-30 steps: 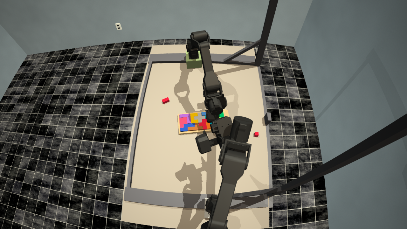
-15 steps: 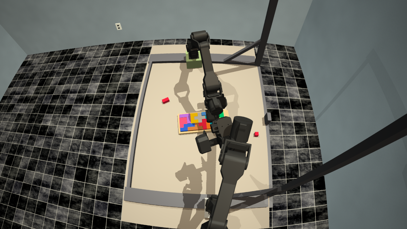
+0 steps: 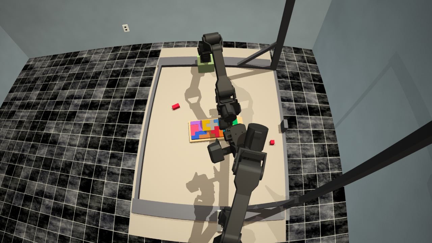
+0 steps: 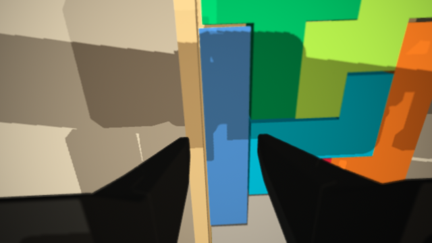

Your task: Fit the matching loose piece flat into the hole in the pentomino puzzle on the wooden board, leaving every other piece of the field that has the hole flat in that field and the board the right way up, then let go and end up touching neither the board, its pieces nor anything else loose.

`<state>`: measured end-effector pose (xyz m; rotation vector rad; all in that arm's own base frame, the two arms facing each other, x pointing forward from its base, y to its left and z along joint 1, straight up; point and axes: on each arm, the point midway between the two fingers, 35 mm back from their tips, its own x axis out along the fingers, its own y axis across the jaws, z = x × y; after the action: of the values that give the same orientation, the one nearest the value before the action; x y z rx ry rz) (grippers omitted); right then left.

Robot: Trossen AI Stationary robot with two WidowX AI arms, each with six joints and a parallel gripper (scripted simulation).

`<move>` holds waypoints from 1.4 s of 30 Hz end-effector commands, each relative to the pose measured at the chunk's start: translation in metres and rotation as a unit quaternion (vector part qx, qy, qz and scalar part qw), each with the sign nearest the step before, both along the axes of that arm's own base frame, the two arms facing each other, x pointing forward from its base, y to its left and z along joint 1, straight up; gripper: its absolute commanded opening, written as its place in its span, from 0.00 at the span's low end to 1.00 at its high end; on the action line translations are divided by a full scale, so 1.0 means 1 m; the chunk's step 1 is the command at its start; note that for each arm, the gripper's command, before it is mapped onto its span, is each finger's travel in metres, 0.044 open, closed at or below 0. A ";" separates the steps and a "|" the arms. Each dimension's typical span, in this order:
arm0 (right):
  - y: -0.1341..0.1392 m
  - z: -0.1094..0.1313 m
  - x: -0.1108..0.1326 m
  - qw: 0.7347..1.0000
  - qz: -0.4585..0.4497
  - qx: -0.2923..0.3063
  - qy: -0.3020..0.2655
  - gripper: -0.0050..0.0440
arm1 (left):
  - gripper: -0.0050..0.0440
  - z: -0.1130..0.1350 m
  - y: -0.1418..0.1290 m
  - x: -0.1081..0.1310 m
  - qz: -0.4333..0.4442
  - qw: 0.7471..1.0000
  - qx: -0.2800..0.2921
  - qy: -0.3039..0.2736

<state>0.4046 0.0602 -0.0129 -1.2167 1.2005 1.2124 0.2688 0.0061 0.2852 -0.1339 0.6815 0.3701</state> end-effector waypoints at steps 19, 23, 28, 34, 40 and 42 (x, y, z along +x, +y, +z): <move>-0.010 0.092 0.023 0.963 -0.189 0.053 -0.183 0.51 | 1.00 0.002 -0.006 0.030 -0.071 0.991 -0.013 -0.113; -0.014 0.112 0.024 0.945 -0.229 0.075 -0.222 0.51 | 1.00 0.004 -0.006 0.036 -0.089 0.985 -0.010 -0.145; -0.021 0.153 0.021 0.898 -0.300 0.127 -0.294 0.51 | 1.00 0.007 -0.007 0.043 -0.120 0.973 0.004 -0.195; -0.030 0.199 0.010 0.830 -0.371 0.196 -0.367 0.51 | 1.00 0.020 -0.006 0.048 -0.146 0.953 0.026 -0.264; -0.037 0.233 -0.003 0.768 -0.416 0.256 -0.415 0.51 | 1.00 0.032 -0.006 0.048 -0.160 0.935 0.044 -0.312; -0.041 0.250 -0.012 0.733 -0.435 0.289 -0.436 0.51 | 1.00 0.036 -0.006 0.047 -0.166 0.928 0.053 -0.329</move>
<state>0.4069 0.0255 0.2038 -0.5581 0.5866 0.2366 0.3182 -0.0005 0.3118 -0.0514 0.0902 0.0397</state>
